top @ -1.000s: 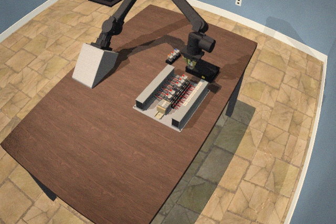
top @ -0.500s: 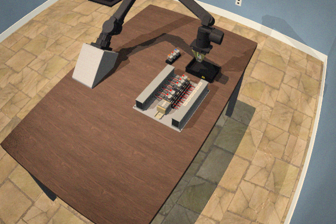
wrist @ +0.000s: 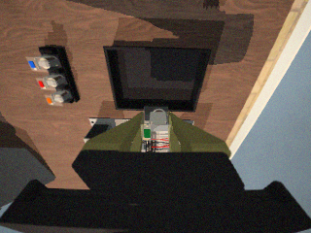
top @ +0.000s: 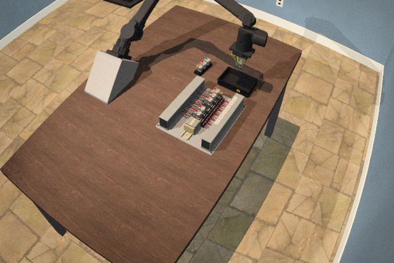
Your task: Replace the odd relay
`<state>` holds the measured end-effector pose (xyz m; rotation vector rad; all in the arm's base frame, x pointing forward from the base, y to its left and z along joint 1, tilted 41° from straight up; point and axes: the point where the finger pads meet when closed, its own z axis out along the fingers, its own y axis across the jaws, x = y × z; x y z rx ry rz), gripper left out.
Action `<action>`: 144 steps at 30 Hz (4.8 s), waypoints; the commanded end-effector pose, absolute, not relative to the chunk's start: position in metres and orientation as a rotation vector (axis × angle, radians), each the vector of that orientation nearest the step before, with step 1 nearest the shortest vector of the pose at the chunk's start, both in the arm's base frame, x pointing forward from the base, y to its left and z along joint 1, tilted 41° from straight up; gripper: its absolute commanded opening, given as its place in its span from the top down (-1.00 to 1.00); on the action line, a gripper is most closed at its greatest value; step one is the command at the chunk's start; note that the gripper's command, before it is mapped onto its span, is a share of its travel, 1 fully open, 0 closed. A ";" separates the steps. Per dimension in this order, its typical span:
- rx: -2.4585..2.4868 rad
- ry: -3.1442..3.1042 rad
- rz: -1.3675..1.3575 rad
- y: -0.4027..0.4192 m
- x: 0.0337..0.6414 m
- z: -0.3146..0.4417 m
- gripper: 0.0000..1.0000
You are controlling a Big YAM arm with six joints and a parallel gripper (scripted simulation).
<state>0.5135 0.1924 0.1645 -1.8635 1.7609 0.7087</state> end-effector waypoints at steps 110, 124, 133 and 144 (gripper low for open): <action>-1.835 1.770 0.689 0.253 0.517 0.116 1.00; -1.837 1.781 0.701 0.262 0.515 0.098 1.00; -1.825 1.772 0.682 0.258 0.519 0.105 1.00; -1.825 1.770 0.680 0.257 0.519 0.106 1.00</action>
